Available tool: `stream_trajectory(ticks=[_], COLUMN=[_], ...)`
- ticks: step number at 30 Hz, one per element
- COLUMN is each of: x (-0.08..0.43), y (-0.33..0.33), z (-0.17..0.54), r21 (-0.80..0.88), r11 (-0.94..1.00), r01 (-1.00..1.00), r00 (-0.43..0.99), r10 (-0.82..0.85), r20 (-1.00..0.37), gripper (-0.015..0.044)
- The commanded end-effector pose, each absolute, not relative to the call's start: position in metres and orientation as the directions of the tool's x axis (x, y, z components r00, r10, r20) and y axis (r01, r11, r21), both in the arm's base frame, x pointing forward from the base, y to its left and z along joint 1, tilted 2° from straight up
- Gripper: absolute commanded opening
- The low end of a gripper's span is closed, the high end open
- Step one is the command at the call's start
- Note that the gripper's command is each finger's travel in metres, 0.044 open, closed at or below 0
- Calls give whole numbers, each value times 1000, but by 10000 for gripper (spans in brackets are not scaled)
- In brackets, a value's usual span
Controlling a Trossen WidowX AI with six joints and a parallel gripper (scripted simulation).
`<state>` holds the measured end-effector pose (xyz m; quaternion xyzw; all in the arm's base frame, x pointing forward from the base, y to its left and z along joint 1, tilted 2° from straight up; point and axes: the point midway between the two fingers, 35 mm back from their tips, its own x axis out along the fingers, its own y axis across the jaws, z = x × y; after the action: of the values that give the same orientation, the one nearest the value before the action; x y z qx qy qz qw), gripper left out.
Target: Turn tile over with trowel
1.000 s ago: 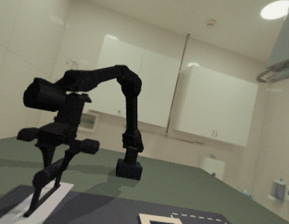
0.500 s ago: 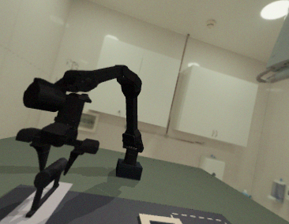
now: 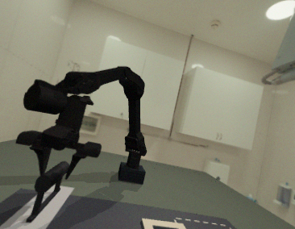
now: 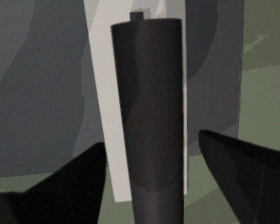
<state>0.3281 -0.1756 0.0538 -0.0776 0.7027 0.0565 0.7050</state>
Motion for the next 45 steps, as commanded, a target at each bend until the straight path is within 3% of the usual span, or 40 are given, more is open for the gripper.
stream_trajectory(ticks=[1, 4, 14, 45], x=[328, 325, 331, 331], y=[-175, -173, -174, -175], z=[63, 96, 98, 53], r21=[-31, -31, -31, -31], r11=[980, 977, 985, 985], r01=[-197, -212, -170, -170], r00=[6, 5, 6, 6], r10=[-31, -31, -31, -31], r20=[-1000, -1000, -1000, -1000], gripper=[270, 270, 270, 270])
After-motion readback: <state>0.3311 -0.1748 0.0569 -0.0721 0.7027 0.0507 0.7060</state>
